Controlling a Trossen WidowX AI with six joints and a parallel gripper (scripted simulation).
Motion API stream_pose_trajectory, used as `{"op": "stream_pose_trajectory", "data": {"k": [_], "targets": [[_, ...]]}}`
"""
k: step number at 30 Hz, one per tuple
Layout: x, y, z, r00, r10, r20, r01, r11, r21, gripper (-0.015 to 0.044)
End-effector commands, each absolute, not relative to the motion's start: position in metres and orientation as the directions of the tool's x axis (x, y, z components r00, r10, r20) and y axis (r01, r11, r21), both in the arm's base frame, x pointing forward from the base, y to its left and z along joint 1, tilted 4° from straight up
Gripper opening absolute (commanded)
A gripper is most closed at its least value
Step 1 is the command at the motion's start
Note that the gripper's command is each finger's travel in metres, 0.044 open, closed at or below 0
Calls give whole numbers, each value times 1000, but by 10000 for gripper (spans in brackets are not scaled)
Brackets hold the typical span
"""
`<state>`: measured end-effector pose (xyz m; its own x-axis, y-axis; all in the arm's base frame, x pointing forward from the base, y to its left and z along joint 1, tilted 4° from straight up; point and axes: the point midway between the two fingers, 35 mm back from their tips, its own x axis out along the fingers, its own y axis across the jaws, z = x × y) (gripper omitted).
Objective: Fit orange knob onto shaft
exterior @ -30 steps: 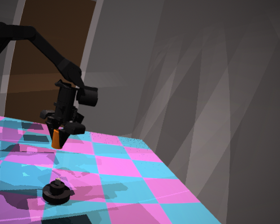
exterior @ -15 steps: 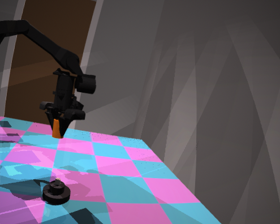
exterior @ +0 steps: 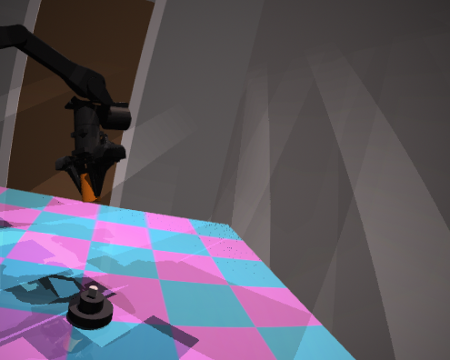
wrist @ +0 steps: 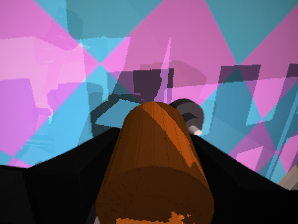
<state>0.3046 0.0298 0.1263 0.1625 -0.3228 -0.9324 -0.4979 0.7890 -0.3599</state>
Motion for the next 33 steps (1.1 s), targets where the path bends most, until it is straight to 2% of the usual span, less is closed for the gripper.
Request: {"op": "stream_pose_trajectory", "data": {"k": [1,21,33], "targets": [[301,33,136,204,-380,-902,-478,765,-431,0],[283,62,178,383,-663,-643,-350,540,-766,0],[281,66,180,414,-707,-574,-315,480,-819,0]]}}
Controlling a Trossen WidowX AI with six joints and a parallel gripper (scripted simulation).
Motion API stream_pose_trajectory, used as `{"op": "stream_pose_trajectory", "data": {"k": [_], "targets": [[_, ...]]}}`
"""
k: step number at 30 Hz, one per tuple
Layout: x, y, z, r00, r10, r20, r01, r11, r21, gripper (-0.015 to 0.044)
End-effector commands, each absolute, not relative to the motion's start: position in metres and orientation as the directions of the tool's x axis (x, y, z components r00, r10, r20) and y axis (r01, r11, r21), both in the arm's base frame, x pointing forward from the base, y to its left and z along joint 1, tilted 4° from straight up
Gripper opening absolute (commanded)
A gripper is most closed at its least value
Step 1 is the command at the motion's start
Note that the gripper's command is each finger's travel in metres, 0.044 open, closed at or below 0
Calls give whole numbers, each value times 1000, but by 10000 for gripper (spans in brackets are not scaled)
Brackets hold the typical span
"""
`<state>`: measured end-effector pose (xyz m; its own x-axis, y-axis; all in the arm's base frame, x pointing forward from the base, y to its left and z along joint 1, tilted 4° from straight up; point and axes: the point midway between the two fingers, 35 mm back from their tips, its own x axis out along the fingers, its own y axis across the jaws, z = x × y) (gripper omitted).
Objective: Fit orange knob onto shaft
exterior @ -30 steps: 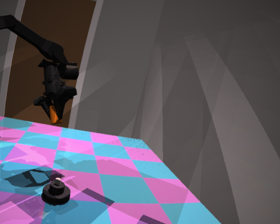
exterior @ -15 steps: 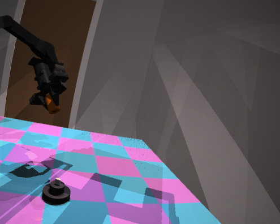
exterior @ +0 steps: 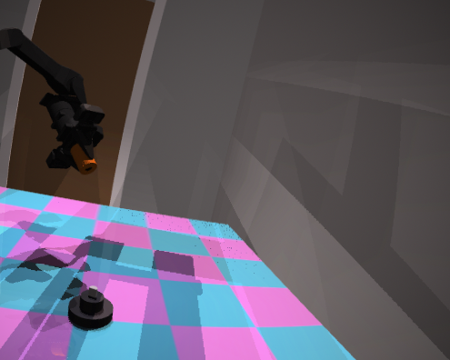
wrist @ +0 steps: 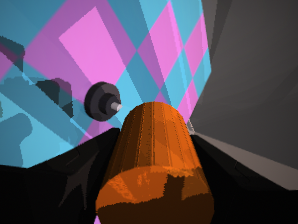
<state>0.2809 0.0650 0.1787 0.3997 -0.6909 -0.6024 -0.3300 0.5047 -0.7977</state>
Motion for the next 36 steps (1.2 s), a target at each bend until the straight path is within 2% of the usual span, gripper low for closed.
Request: {"op": "stream_pose_trajectory", "data": {"k": [1,8,36], "targets": [[281,66,180,416,-709,-570,-313,477,-822,0],[280,67,178,434,-736,-519,-287,433,-855,0],[281,67,177,426,-725,-541,-297,453,-840,0]]}}
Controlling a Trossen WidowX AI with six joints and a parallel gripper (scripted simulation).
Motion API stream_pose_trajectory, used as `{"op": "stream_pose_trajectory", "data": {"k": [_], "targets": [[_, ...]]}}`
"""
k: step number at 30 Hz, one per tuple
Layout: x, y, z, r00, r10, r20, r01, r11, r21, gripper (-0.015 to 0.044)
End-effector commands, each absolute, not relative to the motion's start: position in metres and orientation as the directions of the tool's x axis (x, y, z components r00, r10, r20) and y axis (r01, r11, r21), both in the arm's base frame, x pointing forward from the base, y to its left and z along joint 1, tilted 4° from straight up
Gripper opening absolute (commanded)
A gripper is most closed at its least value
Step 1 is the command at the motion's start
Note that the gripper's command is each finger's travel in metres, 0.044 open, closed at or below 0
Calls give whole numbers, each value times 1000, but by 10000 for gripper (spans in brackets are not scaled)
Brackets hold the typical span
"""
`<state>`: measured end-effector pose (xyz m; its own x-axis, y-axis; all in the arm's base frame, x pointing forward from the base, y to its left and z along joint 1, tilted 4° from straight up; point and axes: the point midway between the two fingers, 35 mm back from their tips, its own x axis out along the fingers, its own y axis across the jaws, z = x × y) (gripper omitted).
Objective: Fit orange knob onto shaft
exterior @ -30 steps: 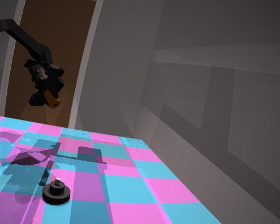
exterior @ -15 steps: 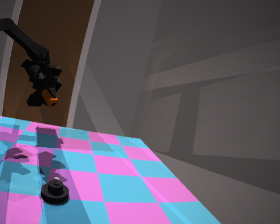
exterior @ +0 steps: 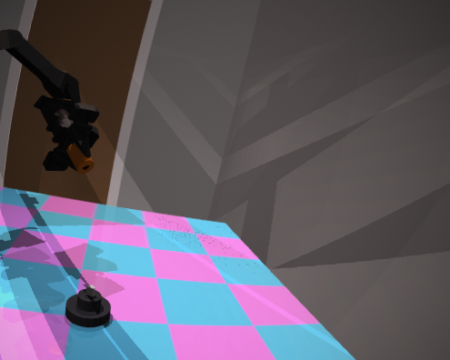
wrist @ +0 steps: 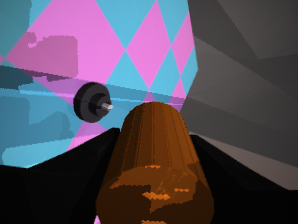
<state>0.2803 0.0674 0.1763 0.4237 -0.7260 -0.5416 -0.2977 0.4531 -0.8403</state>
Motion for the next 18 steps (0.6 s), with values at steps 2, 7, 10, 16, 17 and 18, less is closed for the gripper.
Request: {"op": "stream_pose_trajectory", "data": {"k": [2,7,10,16,17,18], "targets": [[281,67,177,426,-725,-541,-297,453,-840,0],[281,67,174,426,-726,-540,-297,451,-841,0],[281,65,168,409,-702,-583,-319,488,-812,0],[283,62,154,352,-614,-707,-381,595,-707,0],[283,61,152,343,-598,-724,-390,611,-689,0],[283,61,150,333,-583,-741,-399,626,-671,0]]}}
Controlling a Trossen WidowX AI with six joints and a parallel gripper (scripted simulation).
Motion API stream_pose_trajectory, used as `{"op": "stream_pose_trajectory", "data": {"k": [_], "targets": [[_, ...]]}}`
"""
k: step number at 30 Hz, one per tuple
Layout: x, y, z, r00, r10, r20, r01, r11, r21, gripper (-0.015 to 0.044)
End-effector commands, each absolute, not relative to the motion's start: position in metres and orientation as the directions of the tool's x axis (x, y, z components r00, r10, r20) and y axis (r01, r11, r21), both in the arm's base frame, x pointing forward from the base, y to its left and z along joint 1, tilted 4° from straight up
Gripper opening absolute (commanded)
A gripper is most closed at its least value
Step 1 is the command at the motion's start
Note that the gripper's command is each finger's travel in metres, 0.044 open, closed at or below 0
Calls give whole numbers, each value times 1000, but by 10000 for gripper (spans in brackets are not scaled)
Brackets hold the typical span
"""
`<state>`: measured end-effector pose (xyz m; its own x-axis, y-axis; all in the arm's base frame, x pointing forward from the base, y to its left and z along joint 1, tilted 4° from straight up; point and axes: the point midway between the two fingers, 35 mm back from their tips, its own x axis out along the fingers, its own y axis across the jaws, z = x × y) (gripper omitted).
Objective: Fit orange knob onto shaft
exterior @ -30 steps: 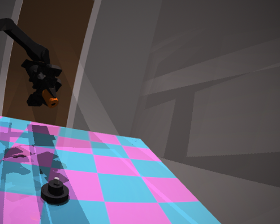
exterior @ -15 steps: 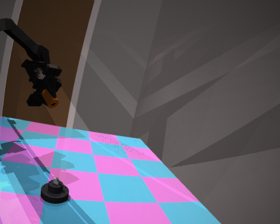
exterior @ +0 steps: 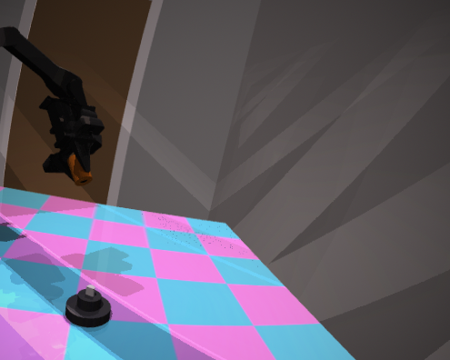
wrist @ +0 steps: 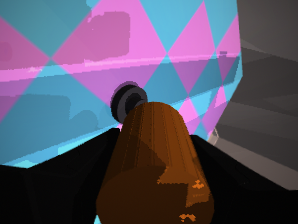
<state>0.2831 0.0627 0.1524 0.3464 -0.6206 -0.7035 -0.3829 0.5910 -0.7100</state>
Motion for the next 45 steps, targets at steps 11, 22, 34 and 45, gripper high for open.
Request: {"op": "stream_pose_trajectory", "data": {"k": [11,22,34,45], "targets": [[287,55,128,209,-386,-899,-476,762,-438,0],[291,48,106,70,-161,-985,-516,839,-174,0],[295,43,77,-23,-8,-1000,-519,855,5,0],[303,45,12,-28,6,-1000,-517,856,20,0]]}}
